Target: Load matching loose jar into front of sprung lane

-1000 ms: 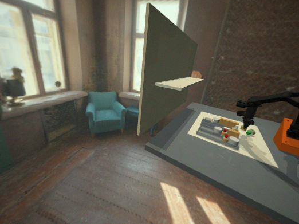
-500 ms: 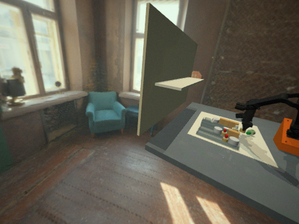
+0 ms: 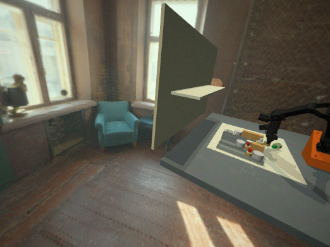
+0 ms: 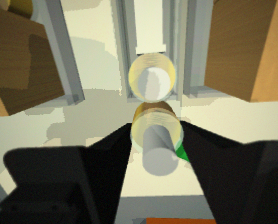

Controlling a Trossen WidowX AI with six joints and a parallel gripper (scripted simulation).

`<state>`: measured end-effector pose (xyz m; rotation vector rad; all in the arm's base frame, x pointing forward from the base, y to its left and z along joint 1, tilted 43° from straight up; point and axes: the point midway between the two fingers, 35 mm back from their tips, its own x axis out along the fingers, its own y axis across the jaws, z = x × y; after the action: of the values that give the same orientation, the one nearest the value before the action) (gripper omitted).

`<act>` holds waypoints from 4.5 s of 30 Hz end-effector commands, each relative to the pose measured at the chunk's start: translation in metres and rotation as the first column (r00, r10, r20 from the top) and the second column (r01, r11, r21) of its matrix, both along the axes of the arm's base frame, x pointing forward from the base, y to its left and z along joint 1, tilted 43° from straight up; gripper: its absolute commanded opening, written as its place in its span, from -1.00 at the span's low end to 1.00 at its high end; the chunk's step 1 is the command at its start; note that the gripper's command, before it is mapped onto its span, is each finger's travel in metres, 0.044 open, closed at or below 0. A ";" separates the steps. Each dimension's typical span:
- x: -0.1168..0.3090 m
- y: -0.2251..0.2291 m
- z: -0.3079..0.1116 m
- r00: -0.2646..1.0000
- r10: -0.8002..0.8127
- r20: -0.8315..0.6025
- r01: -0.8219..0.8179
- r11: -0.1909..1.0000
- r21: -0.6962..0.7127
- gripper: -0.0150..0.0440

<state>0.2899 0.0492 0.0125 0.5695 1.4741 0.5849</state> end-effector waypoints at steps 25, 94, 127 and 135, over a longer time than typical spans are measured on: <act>0.017 0.000 0.002 1.000 -0.005 0.006 0.005 1.000 0.002 -0.49; 0.050 -0.002 0.008 1.000 -0.005 0.008 0.005 1.000 0.002 -0.49; 0.051 0.000 0.006 1.000 -0.005 0.008 0.005 1.000 0.002 -0.49; 0.052 0.000 0.006 1.000 -0.005 0.008 0.005 1.000 0.002 -0.49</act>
<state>0.3359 0.0494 0.0160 0.5719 1.4848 0.5818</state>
